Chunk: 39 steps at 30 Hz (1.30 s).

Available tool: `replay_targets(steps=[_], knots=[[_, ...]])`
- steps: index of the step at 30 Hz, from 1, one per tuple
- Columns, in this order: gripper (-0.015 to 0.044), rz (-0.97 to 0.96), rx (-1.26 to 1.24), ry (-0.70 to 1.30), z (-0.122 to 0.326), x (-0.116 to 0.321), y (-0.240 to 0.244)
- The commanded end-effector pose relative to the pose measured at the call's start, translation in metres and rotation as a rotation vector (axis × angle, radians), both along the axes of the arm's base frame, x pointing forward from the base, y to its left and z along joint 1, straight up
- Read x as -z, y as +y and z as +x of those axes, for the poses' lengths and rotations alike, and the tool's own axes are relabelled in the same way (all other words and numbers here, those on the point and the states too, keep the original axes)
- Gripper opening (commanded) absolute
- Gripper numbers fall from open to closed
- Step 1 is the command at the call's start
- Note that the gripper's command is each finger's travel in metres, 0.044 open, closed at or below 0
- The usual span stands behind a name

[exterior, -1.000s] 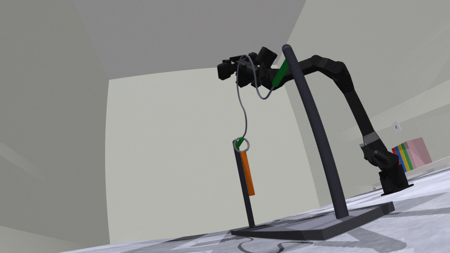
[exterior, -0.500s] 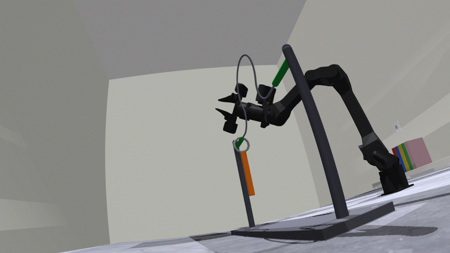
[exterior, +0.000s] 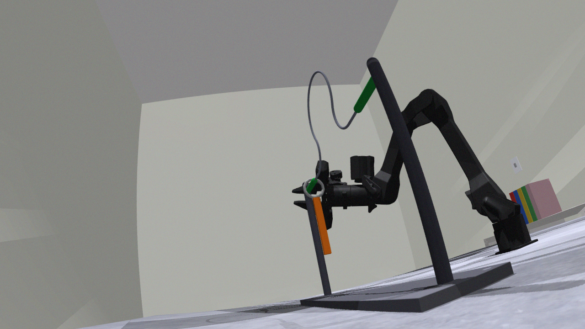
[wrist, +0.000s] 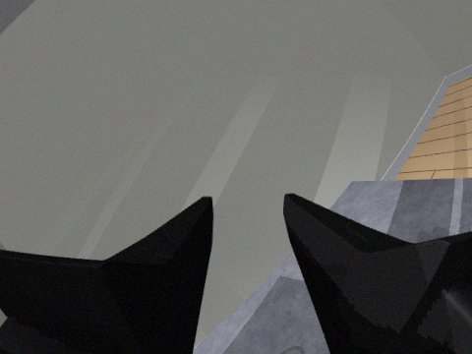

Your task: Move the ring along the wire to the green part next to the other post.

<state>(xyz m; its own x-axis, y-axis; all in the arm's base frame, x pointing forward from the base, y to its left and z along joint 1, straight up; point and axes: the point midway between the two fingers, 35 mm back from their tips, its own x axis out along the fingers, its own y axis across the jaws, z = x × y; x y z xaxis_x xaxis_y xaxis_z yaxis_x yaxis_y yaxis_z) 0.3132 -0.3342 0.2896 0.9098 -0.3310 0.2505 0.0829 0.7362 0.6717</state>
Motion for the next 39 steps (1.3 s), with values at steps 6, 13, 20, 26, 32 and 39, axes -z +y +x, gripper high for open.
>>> replay_targets(steps=[6,13,20,26,32,39], knots=[[0.016,-0.234,-0.063,0.24,-0.023,0.094,0.036],[0.016,-0.433,-0.152,0.371,-0.05,0.153,0.081],[0.016,-0.63,-0.255,0.432,-0.08,0.195,0.137],[0.016,-0.726,-0.303,0.435,-0.094,0.208,0.167],[0.016,-0.728,-0.304,0.438,-0.081,0.196,0.166],[0.016,-0.728,-0.302,0.434,-0.054,0.167,0.171]])
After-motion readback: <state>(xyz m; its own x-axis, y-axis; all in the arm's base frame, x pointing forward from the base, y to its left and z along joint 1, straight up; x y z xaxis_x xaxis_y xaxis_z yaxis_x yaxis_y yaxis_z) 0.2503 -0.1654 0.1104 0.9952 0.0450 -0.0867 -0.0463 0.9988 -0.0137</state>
